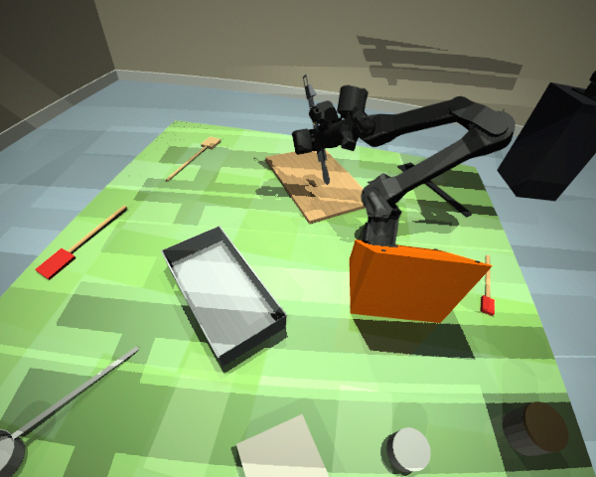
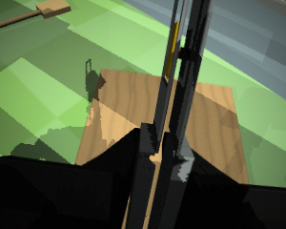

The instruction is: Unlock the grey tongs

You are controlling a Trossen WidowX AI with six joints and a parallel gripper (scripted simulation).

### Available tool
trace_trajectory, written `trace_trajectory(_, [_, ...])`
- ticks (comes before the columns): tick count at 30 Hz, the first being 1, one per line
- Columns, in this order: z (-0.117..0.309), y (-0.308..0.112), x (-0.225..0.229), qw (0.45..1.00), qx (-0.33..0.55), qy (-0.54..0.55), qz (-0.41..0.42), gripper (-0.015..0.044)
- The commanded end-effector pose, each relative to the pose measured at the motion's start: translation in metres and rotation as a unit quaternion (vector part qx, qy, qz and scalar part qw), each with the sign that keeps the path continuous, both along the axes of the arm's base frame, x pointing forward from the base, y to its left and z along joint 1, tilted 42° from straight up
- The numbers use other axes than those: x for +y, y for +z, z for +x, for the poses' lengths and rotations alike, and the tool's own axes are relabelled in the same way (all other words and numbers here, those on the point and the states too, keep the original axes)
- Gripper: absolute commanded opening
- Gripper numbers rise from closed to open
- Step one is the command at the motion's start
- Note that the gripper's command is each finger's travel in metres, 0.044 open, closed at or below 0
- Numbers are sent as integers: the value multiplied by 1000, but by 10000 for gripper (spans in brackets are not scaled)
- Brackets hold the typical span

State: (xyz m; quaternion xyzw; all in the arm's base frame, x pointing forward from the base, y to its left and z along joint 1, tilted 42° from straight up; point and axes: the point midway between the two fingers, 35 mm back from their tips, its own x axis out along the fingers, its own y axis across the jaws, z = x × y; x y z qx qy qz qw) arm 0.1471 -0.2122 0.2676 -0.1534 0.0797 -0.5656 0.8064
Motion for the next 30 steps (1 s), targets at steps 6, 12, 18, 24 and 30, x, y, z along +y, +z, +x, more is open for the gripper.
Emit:
trace_trajectory(6, [5,2,-5,1000,10,-2,26,-150])
trace_trajectory(12, [11,2,-12,998,26,-6,65,-150])
trace_trajectory(18, [15,1,-19,994,39,-14,106,-150])
trace_trajectory(24, [18,0,-24,988,53,-24,146,-150])
trace_trajectory(30, [20,-2,-29,980,66,-37,186,-150])
